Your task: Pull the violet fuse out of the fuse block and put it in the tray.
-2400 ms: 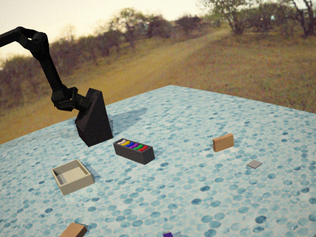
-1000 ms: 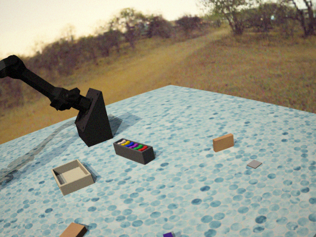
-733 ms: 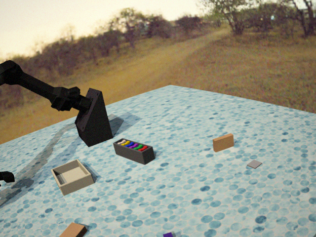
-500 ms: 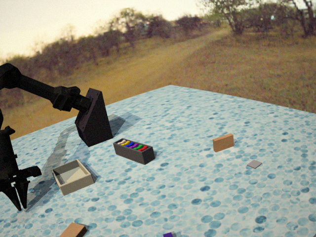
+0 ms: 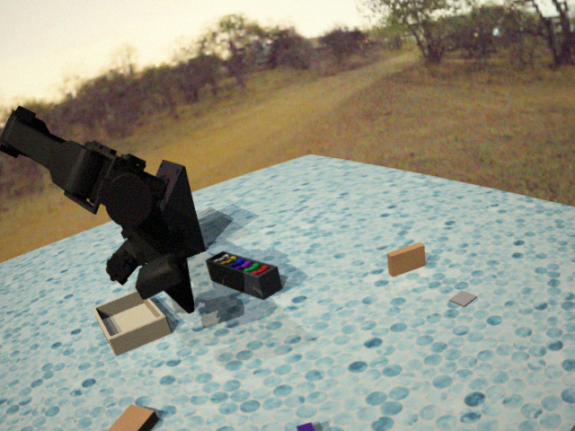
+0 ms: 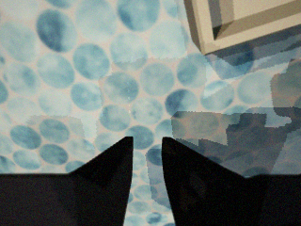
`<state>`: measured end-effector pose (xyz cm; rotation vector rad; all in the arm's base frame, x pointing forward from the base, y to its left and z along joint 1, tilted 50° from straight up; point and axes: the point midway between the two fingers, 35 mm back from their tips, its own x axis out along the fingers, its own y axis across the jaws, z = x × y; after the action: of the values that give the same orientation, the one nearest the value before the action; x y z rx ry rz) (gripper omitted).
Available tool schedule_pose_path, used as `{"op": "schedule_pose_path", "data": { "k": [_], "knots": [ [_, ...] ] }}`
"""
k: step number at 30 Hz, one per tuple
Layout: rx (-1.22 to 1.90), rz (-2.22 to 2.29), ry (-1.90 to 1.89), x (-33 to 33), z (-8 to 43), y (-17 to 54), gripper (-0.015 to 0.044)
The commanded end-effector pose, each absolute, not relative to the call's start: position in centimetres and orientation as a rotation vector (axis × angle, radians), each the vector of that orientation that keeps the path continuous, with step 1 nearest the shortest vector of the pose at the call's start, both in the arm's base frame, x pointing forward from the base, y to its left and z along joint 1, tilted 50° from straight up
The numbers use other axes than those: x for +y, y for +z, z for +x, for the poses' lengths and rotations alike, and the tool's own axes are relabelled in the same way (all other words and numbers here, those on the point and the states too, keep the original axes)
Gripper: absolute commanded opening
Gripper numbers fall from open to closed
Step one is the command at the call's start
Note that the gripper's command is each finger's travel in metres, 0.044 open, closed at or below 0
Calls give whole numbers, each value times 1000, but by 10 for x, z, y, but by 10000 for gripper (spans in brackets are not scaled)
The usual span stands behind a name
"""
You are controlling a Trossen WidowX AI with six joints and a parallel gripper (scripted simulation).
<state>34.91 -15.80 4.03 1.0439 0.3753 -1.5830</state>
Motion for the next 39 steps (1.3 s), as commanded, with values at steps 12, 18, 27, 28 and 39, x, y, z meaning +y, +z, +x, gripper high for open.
{"op": "schedule_pose_path", "data": {
  "k": [12, 18, 27, 28, 39],
  "knots": [
    [696, 447, -1556, -34, 286, -43, 74],
    [696, 447, -1556, -36, 286, -45, 74],
    [696, 447, -1556, -43, 285, -50, 74],
    [696, 447, -1556, -43, 285, -51, 74],
    [695, 446, -1556, -52, 283, -58, 74]
  ]
}}
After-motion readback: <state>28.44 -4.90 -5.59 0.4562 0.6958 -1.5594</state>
